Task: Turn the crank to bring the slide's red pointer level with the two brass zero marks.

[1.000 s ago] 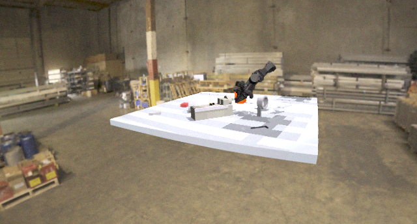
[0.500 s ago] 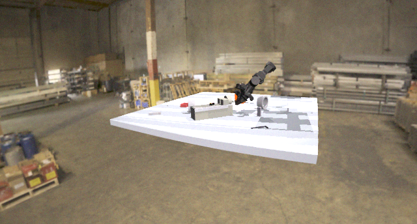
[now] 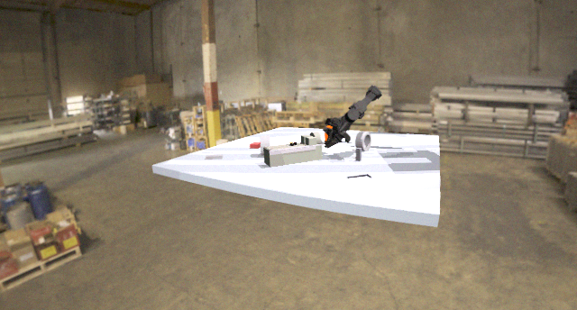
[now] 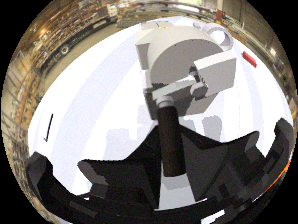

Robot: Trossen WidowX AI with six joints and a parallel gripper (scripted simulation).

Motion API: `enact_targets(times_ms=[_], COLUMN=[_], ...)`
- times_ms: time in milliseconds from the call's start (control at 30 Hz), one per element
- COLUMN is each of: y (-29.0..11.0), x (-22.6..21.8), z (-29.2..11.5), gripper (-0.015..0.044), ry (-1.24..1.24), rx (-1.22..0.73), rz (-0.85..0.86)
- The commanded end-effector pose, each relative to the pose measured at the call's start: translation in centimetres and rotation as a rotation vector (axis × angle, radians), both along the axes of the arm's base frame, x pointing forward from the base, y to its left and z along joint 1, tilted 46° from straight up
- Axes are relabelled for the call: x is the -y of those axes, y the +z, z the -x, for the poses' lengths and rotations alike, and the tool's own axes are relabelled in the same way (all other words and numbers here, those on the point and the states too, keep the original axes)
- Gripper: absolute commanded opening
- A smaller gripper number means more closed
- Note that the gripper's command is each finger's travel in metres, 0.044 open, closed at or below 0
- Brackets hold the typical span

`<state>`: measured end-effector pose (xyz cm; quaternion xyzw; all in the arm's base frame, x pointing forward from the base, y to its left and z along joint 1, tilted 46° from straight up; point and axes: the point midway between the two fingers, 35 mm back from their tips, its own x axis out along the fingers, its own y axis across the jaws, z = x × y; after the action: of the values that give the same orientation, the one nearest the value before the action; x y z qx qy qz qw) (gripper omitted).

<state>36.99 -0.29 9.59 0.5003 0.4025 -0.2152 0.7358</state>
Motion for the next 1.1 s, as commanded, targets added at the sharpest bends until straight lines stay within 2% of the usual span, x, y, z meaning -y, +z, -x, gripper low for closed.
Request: enact_targets(times_ms=[0,1067], y=[-0.9,-1.9], x=[-0.4,-0.5], z=[0.2,0.8], gripper=[0.0000,0.0000], ry=[0.007,0.007], rx=[-0.011,-0.011], rz=[-0.004,-0.004])
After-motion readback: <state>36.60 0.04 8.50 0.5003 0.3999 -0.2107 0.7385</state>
